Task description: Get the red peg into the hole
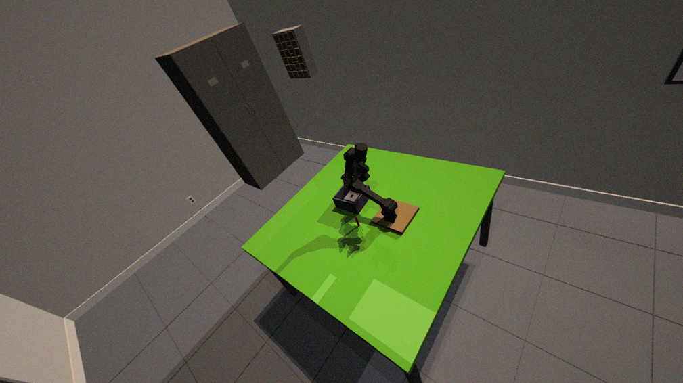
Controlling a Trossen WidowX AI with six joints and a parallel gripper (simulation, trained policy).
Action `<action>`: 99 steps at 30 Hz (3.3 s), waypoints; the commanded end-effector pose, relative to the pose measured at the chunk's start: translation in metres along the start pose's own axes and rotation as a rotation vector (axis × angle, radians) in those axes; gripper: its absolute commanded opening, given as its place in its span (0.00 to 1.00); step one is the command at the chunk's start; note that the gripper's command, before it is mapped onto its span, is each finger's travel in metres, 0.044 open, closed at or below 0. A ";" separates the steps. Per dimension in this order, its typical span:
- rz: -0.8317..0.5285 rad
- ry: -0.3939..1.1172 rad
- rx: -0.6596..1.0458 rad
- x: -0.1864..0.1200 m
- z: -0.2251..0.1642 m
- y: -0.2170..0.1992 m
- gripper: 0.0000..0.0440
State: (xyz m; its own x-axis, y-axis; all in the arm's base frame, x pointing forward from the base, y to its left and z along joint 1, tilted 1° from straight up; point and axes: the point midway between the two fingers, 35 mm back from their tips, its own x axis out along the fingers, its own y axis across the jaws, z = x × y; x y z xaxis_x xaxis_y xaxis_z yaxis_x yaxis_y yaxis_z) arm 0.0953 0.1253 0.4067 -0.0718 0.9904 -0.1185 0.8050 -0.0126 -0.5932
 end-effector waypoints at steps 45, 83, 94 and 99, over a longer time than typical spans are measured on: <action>0.476 0.489 1.434 0.007 0.057 0.002 1.00; 0.676 1.417 2.424 0.030 0.101 0.089 1.00; 0.673 1.804 2.612 0.027 0.117 0.119 1.00; 0.665 2.002 2.672 0.024 0.125 0.132 1.00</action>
State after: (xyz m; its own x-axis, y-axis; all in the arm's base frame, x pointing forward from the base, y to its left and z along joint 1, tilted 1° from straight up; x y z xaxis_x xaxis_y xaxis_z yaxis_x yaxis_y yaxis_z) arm 0.1251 0.1329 0.2357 0.4327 0.2025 -0.8785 -0.3692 0.9288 0.0323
